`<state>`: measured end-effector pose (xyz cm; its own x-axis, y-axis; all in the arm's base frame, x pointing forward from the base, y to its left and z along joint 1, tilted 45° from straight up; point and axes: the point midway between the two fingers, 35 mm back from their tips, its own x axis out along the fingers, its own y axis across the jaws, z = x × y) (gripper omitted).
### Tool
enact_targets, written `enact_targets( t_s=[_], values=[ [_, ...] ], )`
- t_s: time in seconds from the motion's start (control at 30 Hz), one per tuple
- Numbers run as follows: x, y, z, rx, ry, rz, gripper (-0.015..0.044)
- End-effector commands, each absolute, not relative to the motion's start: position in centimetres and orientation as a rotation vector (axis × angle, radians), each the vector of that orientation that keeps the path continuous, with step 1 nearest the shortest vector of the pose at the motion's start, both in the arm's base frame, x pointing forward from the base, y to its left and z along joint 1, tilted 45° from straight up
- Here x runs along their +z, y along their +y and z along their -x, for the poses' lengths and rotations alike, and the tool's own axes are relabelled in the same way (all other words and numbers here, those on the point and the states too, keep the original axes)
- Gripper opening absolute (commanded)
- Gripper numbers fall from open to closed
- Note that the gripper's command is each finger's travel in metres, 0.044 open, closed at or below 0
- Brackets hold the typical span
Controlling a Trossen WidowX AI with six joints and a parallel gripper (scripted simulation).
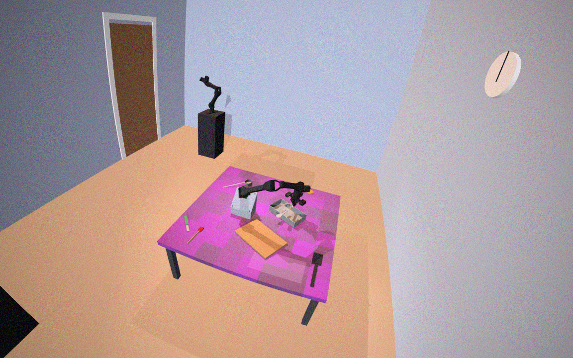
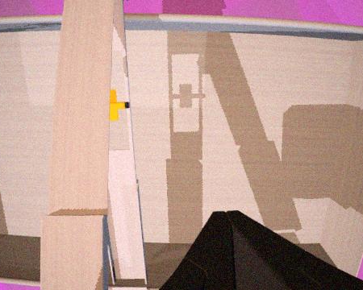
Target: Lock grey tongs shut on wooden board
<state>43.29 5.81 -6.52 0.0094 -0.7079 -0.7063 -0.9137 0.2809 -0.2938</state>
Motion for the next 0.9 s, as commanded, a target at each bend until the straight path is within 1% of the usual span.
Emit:
enact_targets(
  t_s=[0.0,0.87],
  values=[
    [-6.3,7.0,-43.1,0.322,1.734,1.471,-0.015],
    [-8.2,5.2,-43.3,0.322,1.734,1.471,-0.015]
  ],
)
